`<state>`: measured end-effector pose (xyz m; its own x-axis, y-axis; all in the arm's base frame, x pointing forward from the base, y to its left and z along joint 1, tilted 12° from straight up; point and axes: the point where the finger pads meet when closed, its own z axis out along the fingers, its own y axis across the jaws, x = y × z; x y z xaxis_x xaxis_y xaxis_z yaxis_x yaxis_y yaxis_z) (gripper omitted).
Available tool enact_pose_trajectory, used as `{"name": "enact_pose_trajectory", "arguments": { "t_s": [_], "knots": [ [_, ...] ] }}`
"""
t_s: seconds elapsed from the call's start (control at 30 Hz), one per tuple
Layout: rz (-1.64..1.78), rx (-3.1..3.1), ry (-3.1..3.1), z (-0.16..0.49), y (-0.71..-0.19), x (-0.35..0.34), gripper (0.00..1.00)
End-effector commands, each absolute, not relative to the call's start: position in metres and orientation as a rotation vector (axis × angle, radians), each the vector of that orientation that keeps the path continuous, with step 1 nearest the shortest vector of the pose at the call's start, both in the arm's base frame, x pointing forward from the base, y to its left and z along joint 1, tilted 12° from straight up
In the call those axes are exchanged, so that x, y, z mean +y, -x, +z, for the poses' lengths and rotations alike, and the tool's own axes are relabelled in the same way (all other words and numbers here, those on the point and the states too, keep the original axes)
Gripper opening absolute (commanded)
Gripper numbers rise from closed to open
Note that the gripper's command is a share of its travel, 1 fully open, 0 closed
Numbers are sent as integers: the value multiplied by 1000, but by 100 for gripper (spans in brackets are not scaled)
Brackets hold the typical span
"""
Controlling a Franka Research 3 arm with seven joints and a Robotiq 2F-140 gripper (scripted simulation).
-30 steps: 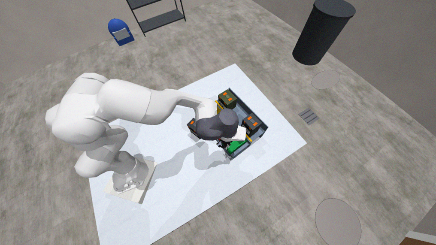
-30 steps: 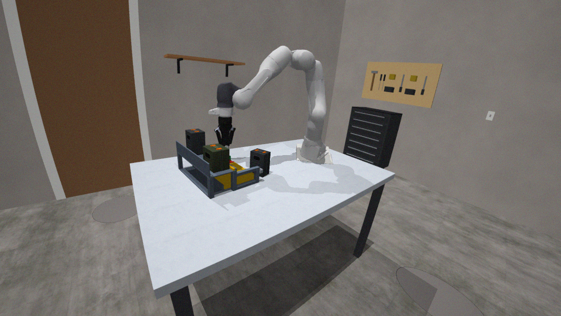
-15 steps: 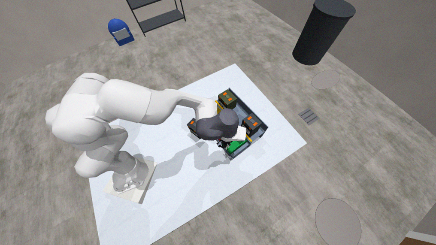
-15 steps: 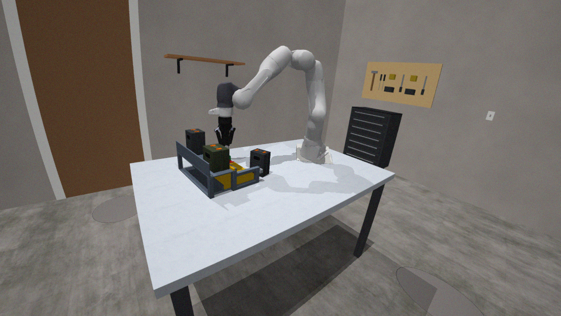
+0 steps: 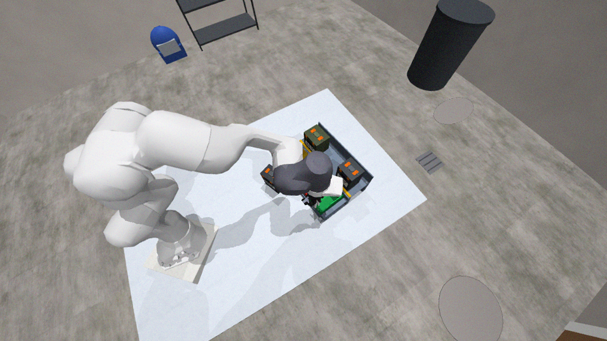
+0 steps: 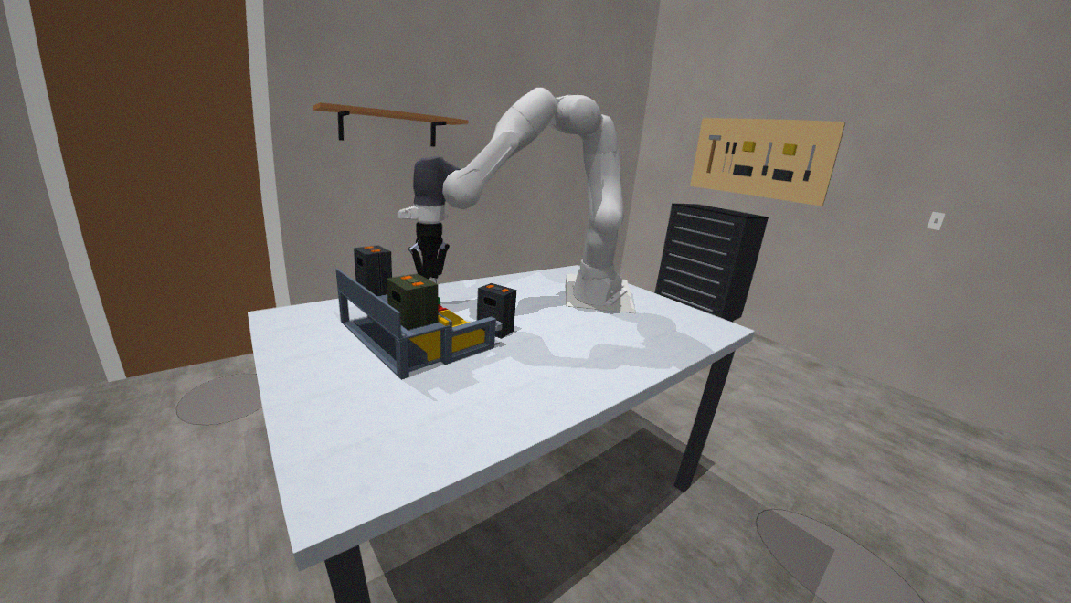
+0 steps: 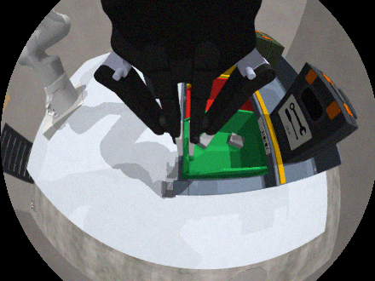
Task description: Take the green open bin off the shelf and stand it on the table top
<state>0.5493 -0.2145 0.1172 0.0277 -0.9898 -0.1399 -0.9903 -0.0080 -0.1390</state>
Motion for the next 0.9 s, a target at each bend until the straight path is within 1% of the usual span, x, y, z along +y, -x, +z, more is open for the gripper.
{"name": "enact_pose_trajectory", "arguments": {
  "t_s": [0.0, 0.73, 0.87],
  "knots": [
    [-17, 2058, 2099, 123, -554, -218, 0],
    [-17, 2058, 2099, 123, -554, -218, 0],
    [-13, 2059, 2099, 114, -526, -215, 0]
  ]
}}
